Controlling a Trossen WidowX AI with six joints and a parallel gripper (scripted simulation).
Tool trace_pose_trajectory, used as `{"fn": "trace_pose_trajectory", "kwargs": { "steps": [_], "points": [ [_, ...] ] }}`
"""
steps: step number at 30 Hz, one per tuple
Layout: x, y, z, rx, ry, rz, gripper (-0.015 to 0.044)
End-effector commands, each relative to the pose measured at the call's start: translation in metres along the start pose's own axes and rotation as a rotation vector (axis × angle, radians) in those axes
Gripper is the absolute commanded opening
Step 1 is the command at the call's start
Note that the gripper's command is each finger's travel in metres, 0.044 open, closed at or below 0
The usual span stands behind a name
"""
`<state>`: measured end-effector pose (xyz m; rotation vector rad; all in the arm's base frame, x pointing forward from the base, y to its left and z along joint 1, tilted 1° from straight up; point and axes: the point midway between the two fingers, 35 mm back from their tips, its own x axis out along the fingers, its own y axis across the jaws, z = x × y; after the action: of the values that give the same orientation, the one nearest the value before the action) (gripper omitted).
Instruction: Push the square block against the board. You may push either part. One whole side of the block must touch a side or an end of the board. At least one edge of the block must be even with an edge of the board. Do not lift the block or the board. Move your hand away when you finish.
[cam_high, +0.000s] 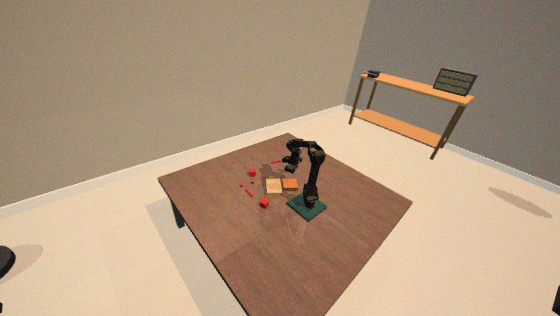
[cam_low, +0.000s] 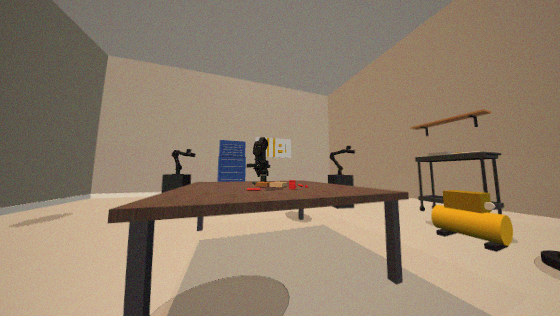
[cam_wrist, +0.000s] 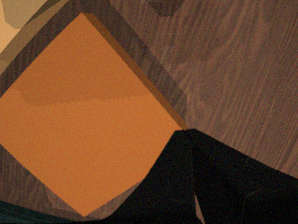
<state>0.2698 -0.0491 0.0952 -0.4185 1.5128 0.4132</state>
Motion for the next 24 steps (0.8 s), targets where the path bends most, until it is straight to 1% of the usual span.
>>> {"fn": "trace_pose_trajectory", "kwargs": {
  "steps": [1, 15, 20, 22, 24],
  "points": [
    [0.003, 0.003, -0.017, -0.115, 0.004, 0.005, 0.0],
    [0.012, 0.014, -0.077, -0.566, 0.014, 0.009, 0.0],
    [0.013, 0.015, -0.08, -0.587, 0.015, 0.009, 0.0],
    [0.022, 0.014, -0.079, -0.587, 0.015, 0.009, 0.0],
    [0.048, 0.014, -0.079, -0.587, 0.015, 0.009, 0.0]
  ]
}}
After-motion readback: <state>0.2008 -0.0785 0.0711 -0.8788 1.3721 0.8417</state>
